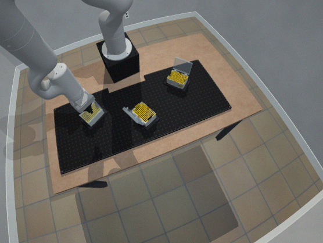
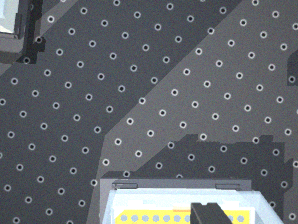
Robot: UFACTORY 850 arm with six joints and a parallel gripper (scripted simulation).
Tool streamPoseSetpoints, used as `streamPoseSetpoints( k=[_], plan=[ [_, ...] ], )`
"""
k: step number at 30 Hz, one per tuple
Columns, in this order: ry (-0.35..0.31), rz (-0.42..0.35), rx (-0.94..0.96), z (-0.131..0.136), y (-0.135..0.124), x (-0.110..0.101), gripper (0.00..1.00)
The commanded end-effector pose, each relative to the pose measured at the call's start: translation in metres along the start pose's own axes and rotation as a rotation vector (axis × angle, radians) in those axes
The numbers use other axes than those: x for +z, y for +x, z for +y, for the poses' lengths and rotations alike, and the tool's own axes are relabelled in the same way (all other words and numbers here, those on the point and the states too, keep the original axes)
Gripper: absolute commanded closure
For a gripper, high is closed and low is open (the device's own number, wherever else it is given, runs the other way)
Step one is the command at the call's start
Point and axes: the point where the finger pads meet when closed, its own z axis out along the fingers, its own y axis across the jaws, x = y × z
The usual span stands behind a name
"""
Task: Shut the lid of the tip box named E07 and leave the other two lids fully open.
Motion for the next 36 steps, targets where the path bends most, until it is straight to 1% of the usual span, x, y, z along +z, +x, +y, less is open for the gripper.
streamPoseSetpoints(
  k=[1, 10, 32, 36],
  plan=[
    [-0.002, 0.0, 0.0, 0.0006, -0.0076, -0.0014, 1.0],
    [-0.002, 0.0, 0.0, 0.0006, -0.0168, -0.0026, 1.0],
    [-0.002, 0.0, 0.0, 0.0006, -0.0167, -0.0026, 1.0],
    [-0.002, 0.0, 0.0, 0.0005, -0.0168, -0.0105, 1.0]
  ],
)
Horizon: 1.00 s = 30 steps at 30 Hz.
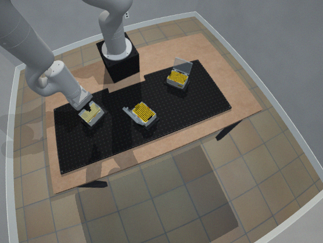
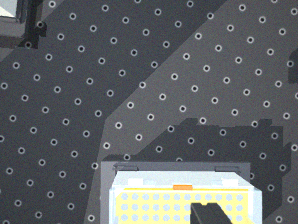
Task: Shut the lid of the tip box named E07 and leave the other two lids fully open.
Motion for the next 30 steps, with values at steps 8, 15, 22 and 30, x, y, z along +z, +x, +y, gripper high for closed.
streamPoseSetpoints(
  k=[8, 15, 22, 30],
  plan=[
    [-0.001, 0.0, 0.0, 0.001, 0.0, -0.019, 1.0],
    [-0.001, 0.0, 0.0, 0.001, 0.0, -0.033, 1.0],
    [-0.001, 0.0, 0.0, 0.001, 0.0, -0.043, 1.0],
    [-0.001, 0.0, 0.0, 0.001, 0.0, -0.054, 1.0]
  ],
)
